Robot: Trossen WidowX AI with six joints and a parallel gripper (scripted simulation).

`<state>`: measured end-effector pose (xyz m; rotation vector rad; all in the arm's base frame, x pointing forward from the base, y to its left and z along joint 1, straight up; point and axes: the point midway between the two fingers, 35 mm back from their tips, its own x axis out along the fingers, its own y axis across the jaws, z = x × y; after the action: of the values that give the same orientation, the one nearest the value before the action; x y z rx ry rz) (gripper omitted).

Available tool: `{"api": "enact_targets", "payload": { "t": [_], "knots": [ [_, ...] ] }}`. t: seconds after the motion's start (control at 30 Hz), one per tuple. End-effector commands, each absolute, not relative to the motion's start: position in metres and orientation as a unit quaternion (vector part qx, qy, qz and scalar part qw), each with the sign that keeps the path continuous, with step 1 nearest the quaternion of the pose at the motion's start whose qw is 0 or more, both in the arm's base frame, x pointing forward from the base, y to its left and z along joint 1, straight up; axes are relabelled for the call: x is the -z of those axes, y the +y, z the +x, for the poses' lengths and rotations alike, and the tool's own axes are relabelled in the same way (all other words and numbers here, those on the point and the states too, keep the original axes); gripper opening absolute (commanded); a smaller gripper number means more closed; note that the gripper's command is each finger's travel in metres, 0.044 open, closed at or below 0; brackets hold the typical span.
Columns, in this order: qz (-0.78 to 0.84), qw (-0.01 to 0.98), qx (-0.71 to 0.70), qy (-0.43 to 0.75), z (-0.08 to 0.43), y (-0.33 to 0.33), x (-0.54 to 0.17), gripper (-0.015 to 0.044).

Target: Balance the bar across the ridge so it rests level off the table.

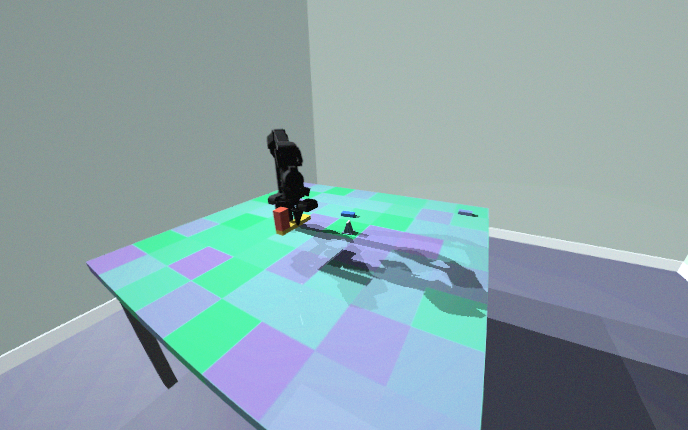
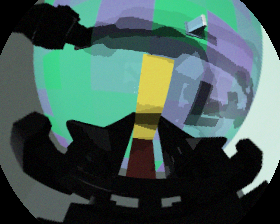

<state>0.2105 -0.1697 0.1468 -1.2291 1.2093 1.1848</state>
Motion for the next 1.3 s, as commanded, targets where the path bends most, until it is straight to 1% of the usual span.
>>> {"api": "enact_targets", "payload": {
  "t": [0.0,1.27],
  "knots": [
    [-0.497,0.515,-0.476,0.511,0.219,-0.162,-0.149,0.0],
    [-0.29,0.658,-0.276,0.638,0.298,-0.057,-0.154,0.0]
  ]
}}
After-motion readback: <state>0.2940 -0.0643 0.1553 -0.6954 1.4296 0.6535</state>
